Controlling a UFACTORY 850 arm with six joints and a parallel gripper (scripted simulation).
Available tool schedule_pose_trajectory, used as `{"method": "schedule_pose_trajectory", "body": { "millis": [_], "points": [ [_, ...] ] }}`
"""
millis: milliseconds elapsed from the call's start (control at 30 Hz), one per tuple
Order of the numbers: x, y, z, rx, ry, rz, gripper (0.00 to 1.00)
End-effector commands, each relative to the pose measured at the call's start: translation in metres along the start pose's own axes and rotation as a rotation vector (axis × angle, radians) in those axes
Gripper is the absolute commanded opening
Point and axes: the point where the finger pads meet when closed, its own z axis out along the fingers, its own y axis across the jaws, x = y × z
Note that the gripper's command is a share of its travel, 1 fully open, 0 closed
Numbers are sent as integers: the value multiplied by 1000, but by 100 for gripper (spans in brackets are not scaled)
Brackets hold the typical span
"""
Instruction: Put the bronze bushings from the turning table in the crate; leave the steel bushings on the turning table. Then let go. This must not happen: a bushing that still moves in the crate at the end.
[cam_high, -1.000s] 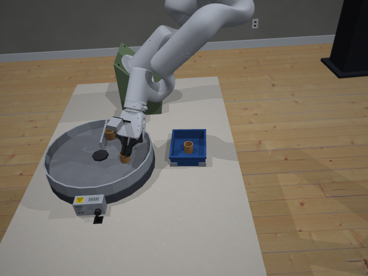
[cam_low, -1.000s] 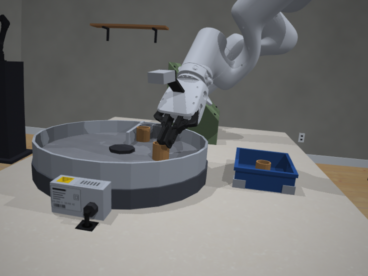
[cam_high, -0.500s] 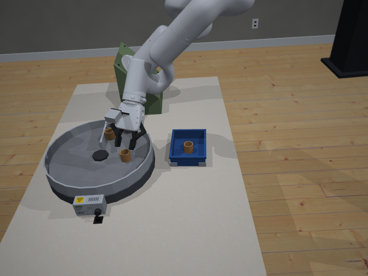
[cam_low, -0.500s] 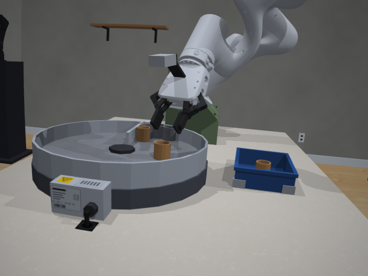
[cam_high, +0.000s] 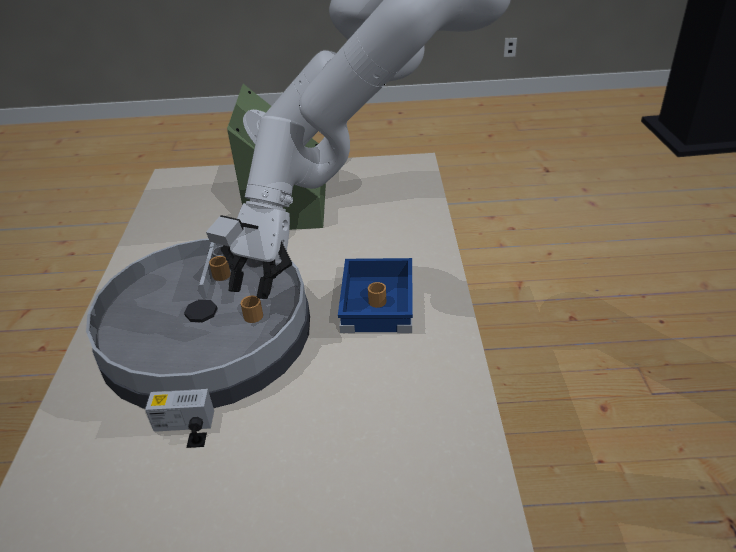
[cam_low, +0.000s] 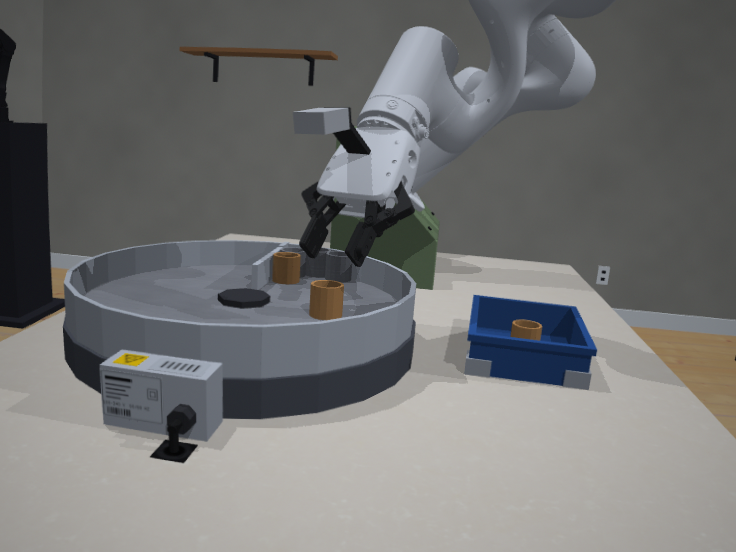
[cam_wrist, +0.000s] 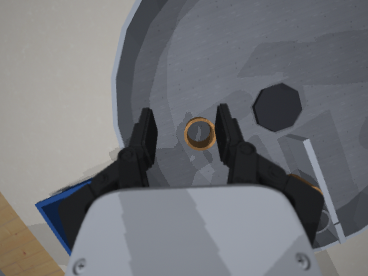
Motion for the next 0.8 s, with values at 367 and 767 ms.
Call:
{"method": "schedule_pose_trajectory", "body": {
  "millis": [367,767],
  "points": [
    [-7,9,-6,-74,-44,197,62],
    [-16,19,-13,-155,-98,418,62]
  ]
}}
